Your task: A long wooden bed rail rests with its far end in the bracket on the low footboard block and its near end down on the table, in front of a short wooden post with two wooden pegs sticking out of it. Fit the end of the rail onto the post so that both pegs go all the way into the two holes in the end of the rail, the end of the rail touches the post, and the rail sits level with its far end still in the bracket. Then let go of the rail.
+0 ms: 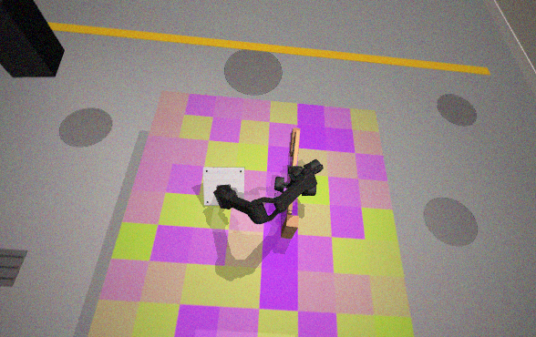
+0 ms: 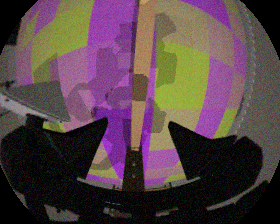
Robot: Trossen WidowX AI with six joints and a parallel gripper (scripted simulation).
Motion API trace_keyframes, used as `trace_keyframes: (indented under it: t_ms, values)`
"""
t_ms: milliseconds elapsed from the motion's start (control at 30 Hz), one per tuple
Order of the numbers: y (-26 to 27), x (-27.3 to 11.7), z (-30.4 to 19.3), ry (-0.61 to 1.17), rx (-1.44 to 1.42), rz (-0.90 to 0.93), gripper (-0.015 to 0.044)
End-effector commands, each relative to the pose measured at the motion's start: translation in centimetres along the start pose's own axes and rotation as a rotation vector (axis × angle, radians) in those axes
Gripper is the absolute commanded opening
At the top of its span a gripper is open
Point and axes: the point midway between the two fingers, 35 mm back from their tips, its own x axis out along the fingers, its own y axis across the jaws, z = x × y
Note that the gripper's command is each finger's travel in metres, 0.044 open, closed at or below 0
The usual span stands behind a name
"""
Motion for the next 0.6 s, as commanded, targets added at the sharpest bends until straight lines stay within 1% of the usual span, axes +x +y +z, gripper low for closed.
trace_keyframes:
  t_ms: [0,567]
  values:
    - [0.0,0.7,0.0,0.002,-0.003,0.001,0.044]
    - [0.0,3.5,-0.1,0.003,-0.003,0.001,0.044]
